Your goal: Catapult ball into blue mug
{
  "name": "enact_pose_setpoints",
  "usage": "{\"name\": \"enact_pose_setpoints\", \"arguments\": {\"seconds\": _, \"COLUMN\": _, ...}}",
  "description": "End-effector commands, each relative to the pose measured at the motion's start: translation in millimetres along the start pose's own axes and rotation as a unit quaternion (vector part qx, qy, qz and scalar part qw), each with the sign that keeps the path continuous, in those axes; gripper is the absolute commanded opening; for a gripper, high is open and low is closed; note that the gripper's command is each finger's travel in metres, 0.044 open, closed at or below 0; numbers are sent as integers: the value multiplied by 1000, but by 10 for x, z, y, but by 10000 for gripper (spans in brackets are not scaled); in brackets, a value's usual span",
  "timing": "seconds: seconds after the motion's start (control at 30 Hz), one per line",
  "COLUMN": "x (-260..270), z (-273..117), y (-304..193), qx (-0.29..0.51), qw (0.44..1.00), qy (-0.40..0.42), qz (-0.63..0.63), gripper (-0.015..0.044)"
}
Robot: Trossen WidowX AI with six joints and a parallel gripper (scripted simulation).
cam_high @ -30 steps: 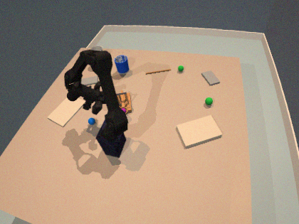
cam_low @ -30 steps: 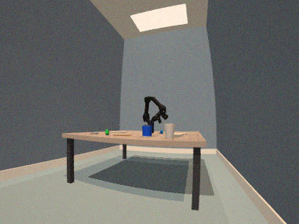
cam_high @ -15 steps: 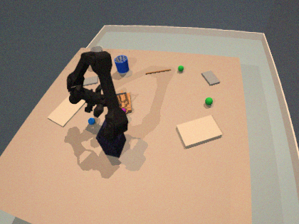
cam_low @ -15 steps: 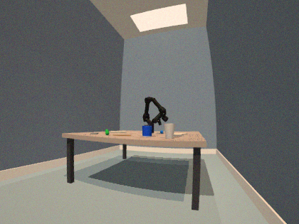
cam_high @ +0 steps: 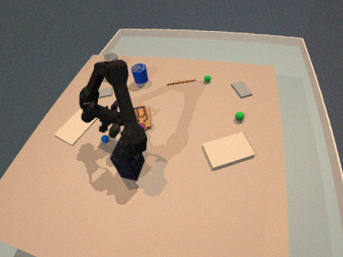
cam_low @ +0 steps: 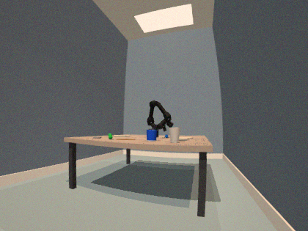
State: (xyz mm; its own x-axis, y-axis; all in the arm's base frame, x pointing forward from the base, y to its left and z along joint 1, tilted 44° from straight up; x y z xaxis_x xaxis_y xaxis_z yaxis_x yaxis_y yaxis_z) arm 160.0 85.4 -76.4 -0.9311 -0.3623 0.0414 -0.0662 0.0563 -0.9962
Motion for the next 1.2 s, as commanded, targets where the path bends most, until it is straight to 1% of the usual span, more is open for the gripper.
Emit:
{"name": "enact_pose_setpoints", "arguments": {"seconds": 0.0, "x": 17, "z": 61, "y": 46, "qx": 1, "qw": 1000, "qy": -1, "qz": -3, "gripper": 0}}
{"name": "enact_pose_setpoints", "arguments": {"seconds": 0.8, "x": 119, "z": 344, "y": 295, "qx": 3, "qw": 1000, "qy": -1, "qz": -2, "gripper": 0}}
{"name": "enact_pose_setpoints", "arguments": {"seconds": 0.93, "x": 157, "z": 485, "y": 431, "qx": 3, "qw": 1000, "qy": -1, "qz": -2, "gripper": 0}}
{"name": "enact_pose_setpoints", "arguments": {"seconds": 1.07, "x": 147, "z": 462, "y": 426, "qx": 3, "qw": 1000, "qy": -1, "qz": -3, "gripper": 0}}
{"name": "enact_pose_setpoints", "arguments": {"seconds": 1.1, "x": 120, "z": 389, "y": 411, "qx": 3, "qw": 1000, "qy": -2, "qz": -5, "gripper": 0}}
{"name": "enact_pose_setpoints", "arguments": {"seconds": 1.17, "x": 45, "z": 105, "y": 339, "qx": 3, "qw": 1000, "qy": -5, "qz": -13, "gripper": 0}}
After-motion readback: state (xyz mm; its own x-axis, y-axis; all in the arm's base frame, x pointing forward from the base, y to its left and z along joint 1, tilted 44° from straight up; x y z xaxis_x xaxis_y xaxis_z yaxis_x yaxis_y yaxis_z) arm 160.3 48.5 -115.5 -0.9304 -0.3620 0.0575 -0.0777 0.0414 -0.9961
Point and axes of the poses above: the point midway between the two fingers, 35 mm back from their tips, its own z axis out along the fingers, its own x axis across the jaws, y = z × x, the point moved 3 cm from there along -z, back along the fingers, and after that the axes turned 12 degrees about z, right-handed, at the moved point
